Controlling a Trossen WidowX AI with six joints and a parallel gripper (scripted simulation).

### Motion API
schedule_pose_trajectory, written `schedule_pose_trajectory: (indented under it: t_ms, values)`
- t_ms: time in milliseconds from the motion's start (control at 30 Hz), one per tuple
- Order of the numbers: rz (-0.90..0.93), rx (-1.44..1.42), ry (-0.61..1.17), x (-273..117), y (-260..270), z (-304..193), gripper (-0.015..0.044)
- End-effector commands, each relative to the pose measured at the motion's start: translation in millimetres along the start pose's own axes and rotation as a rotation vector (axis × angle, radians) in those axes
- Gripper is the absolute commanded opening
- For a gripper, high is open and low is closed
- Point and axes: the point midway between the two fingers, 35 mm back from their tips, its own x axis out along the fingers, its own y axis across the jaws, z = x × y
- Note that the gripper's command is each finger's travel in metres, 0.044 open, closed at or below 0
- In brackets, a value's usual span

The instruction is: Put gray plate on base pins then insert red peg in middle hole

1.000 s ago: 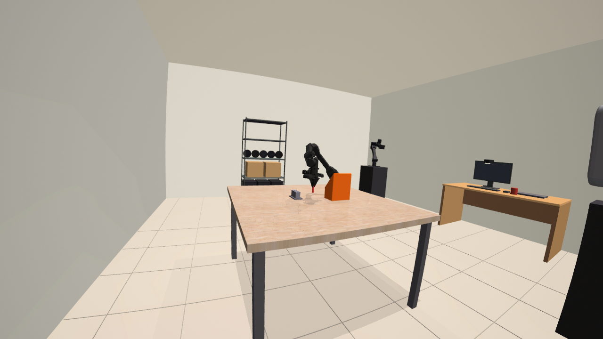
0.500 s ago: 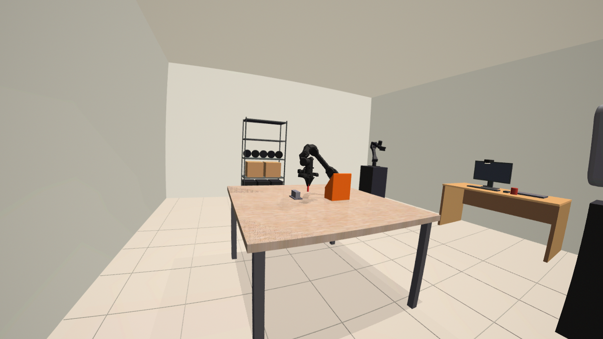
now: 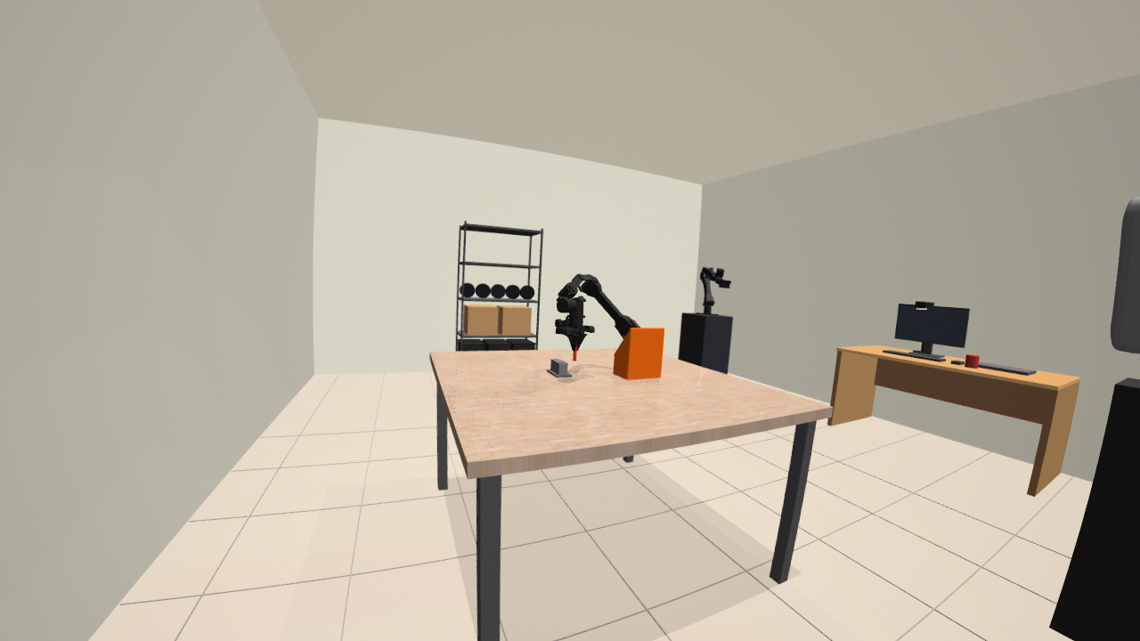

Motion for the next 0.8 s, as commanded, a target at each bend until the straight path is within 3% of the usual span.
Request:
schedule_pose_trajectory:
  t_ms: [0, 767]
  values:
    - [0.0, -0.002, -0.007, 0, -1, 15, 0.0]
    - [-0.011, 0.001, -0.038, 0, -12, 84, 0.0]
